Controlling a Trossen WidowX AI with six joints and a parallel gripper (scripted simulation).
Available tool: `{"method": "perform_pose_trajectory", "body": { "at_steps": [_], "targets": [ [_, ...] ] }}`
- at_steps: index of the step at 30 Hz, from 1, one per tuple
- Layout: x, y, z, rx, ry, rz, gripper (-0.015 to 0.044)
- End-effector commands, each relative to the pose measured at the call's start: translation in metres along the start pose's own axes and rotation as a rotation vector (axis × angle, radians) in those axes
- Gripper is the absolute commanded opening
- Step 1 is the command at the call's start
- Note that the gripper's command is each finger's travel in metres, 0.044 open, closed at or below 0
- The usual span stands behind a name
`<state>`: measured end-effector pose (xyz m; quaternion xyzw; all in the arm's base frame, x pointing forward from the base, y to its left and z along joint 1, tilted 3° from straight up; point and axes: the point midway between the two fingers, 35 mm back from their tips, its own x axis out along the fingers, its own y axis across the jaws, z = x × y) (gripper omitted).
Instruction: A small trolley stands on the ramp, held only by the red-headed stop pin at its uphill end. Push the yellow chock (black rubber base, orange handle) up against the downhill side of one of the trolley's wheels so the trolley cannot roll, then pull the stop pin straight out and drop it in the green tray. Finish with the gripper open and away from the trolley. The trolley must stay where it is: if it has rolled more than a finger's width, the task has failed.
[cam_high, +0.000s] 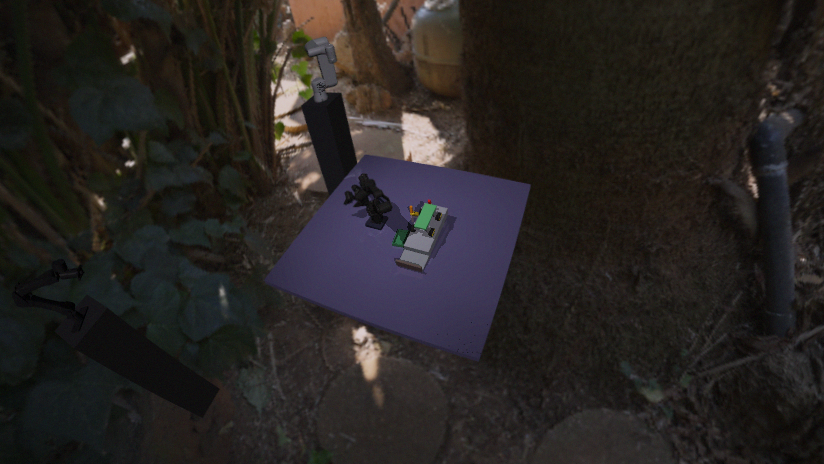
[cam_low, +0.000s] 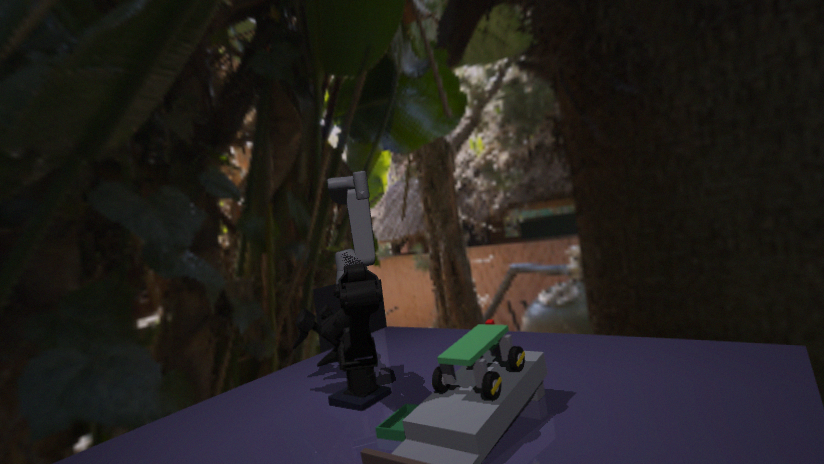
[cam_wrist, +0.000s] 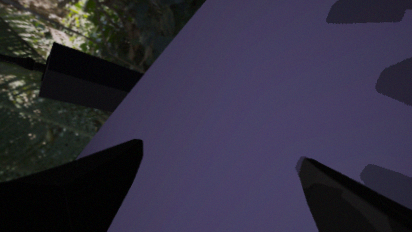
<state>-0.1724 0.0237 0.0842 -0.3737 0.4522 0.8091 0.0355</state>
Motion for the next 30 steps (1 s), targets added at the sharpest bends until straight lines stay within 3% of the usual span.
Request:
{"method": "perform_pose_trajectory", "body": {
  "at_steps": [1,8,30],
  "targets": [
    [0.000,-0.001,0.001,0.008,-0.003,-0.003,0.0374],
    [-0.021,-0.022,0.026,0.316,-0.110,-0.119,0.0190],
    [-0.126,-0.103,0.061,1.414,-0.580,-0.362,0.0190]
  ]
}}
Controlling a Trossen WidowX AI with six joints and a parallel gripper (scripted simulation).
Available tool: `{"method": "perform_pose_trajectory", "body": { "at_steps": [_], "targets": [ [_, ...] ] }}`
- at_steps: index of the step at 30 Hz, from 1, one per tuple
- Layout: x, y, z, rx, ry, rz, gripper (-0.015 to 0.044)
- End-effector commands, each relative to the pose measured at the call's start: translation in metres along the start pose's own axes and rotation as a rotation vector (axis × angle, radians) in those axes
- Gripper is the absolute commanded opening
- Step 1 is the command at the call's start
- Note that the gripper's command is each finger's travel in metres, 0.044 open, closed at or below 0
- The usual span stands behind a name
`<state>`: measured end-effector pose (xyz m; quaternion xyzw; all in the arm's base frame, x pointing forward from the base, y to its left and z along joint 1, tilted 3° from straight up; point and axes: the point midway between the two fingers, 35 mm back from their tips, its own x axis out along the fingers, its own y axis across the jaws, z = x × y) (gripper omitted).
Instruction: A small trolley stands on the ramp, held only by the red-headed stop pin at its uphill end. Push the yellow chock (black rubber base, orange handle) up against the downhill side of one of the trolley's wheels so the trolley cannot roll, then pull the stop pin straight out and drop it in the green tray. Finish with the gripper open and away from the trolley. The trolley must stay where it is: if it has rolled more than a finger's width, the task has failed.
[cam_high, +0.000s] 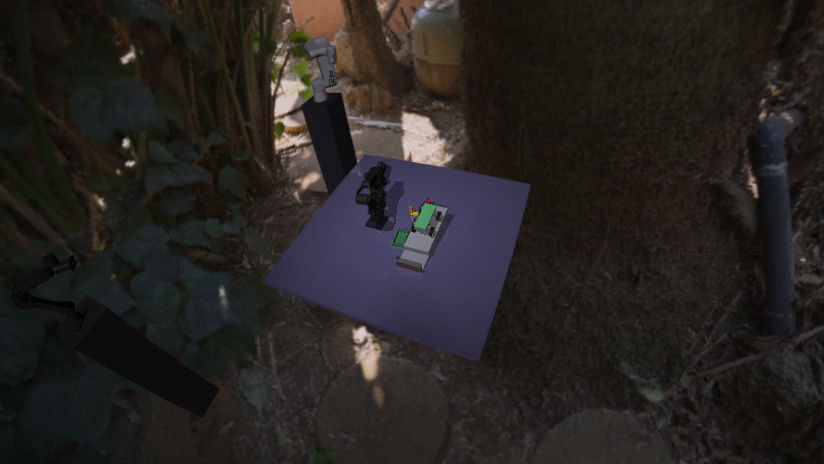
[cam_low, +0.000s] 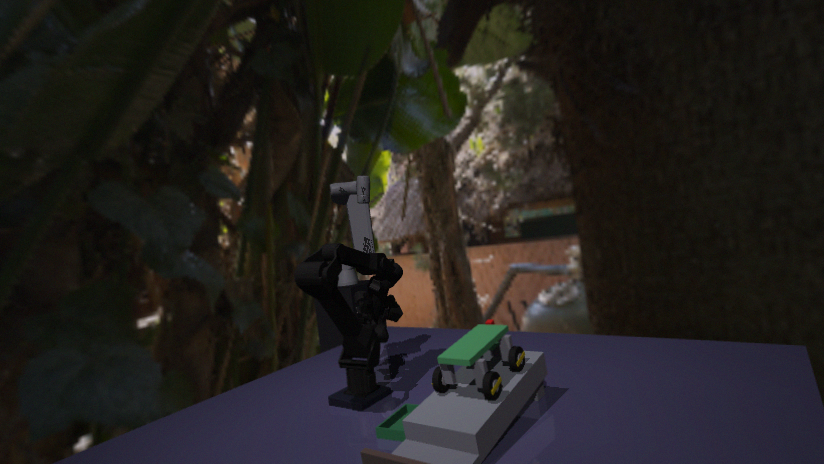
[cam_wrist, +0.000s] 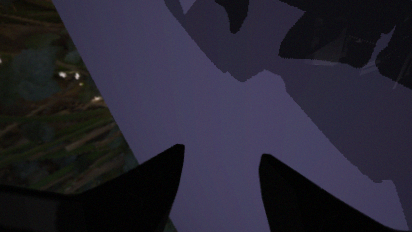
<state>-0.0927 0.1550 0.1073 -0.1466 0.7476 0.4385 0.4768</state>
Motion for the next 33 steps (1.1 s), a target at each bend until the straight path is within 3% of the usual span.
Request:
{"method": "perform_pose_trajectory", "body": {
  "at_steps": [1,18,33],
  "targets": [
    [-0.012,-0.004,0.024,0.212,-0.076,-0.029,0.0190],
    [-0.077,-0.053,0.101,1.108,-0.391,-0.071,0.0190],
    [-0.147,-0.125,0.128,1.899,-0.665,-0.038,0.0190]
  ]
}}
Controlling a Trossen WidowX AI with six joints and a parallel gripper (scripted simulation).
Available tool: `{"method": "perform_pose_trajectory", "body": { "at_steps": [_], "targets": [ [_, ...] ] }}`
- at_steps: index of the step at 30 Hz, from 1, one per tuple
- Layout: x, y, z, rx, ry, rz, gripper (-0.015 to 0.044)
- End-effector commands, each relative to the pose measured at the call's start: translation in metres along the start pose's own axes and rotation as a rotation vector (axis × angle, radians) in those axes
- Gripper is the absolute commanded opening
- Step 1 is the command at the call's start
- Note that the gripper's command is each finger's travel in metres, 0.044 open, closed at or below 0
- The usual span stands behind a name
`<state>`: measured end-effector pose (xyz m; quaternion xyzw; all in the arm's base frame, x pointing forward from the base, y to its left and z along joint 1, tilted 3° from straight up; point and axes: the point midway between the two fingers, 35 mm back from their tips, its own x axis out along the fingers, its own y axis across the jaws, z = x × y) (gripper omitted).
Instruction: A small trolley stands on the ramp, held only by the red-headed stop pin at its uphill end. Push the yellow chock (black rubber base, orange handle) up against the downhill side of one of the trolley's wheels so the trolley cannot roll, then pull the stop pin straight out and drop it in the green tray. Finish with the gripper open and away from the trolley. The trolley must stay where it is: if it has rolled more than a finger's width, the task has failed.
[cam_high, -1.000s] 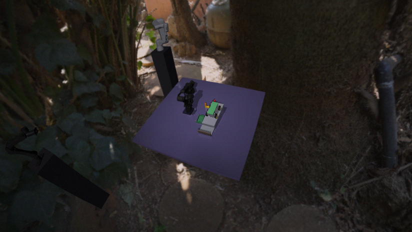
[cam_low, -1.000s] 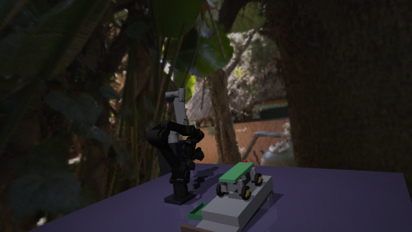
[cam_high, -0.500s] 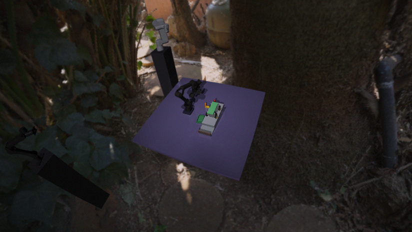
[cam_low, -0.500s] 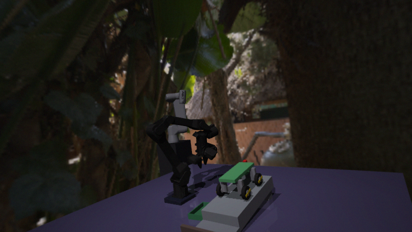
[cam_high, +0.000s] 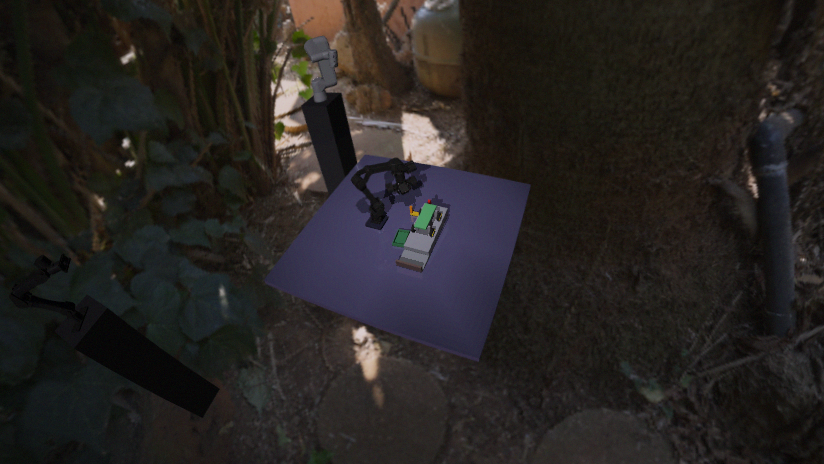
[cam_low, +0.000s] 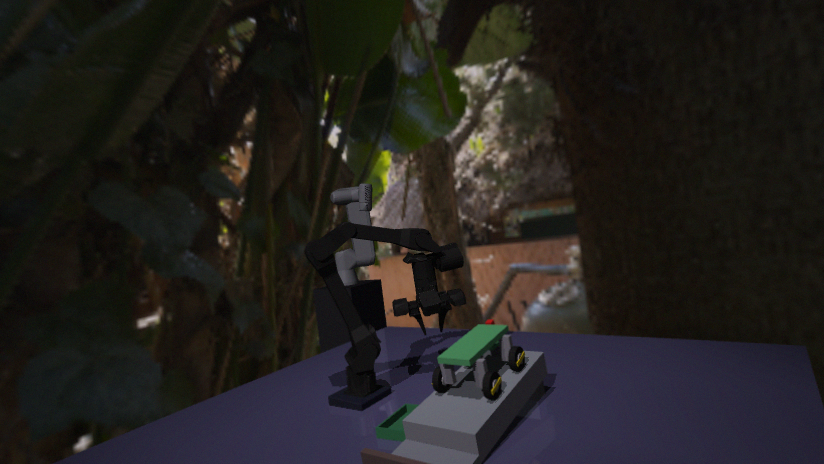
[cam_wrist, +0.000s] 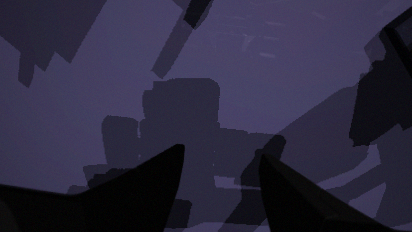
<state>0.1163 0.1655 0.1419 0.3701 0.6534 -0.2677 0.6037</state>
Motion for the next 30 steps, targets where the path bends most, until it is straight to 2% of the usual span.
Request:
{"method": "perform_pose_trajectory", "body": {
  "at_steps": [1,9,18,30],
  "targets": [
    [-0.007,0.013,0.025,0.216,-0.064,0.004,0.0190],
    [-0.021,0.025,0.075,0.607,-0.173,0.017,0.0190],
    [-0.019,0.025,0.076,0.616,-0.175,0.018,0.0190],
    [0.019,0.024,0.082,0.616,-0.175,0.018,0.0190]
  ]
}}
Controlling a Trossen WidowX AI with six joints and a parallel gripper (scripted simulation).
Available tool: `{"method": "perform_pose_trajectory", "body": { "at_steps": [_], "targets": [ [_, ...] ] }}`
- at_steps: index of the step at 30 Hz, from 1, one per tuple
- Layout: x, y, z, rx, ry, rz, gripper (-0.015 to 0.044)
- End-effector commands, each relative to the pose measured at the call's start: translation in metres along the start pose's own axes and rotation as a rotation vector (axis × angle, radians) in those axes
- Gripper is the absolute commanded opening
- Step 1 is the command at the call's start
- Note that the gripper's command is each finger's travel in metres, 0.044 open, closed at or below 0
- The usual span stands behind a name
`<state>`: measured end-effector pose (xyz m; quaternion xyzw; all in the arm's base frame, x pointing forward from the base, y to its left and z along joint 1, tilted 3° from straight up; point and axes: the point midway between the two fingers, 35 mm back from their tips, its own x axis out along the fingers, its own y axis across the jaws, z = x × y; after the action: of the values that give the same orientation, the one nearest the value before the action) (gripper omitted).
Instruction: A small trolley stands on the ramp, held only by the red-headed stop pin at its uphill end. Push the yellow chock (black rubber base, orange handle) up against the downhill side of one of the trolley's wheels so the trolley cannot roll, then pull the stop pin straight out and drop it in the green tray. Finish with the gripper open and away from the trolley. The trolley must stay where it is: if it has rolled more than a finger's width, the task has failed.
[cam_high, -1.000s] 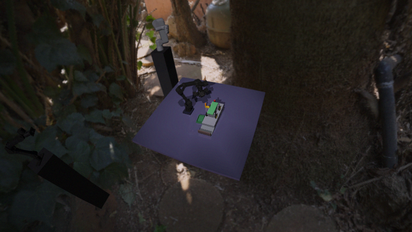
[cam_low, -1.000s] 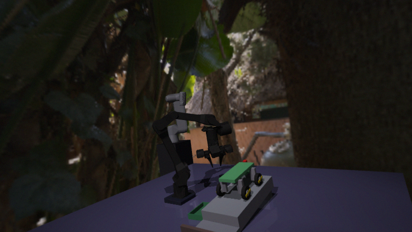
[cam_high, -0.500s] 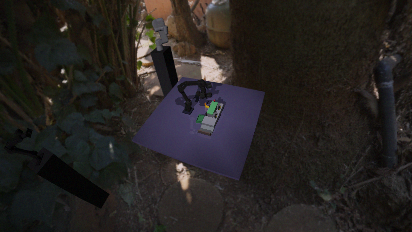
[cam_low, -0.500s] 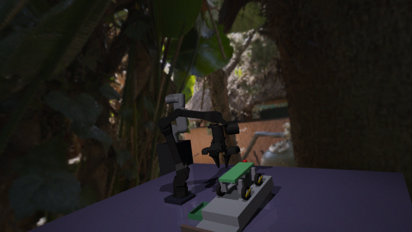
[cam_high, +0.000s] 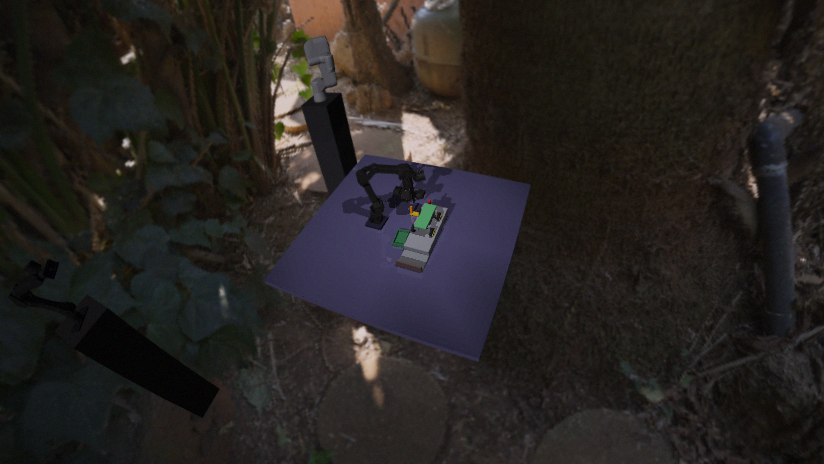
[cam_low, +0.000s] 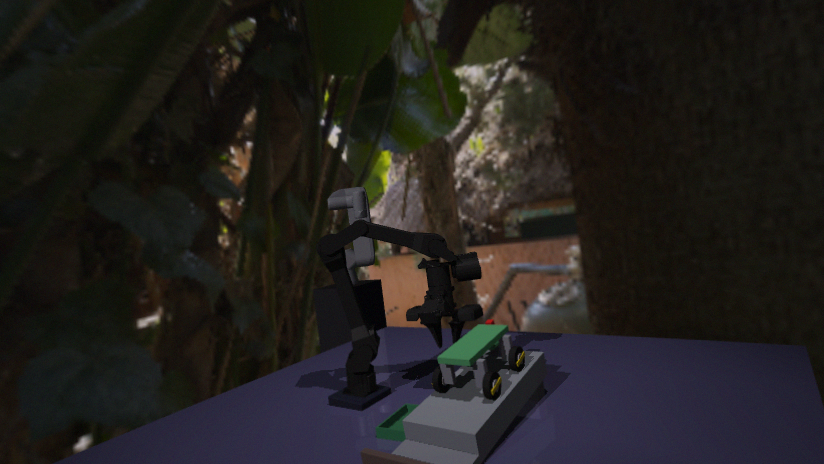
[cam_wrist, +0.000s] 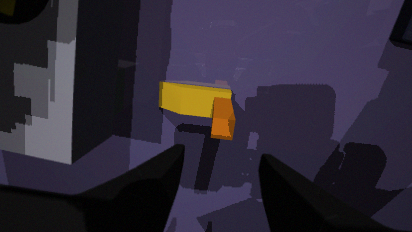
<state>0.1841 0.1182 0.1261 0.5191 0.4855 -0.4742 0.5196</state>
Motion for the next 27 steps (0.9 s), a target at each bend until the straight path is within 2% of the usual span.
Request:
{"method": "perform_pose_trajectory", "body": {
  "at_steps": [1,27],
  "targets": [
    [0.013,-0.001,0.002,0.003,-0.008,-0.005,0.0190],
    [0.045,-0.001,0.002,0.003,-0.008,-0.005,0.0190]
  ]
}}
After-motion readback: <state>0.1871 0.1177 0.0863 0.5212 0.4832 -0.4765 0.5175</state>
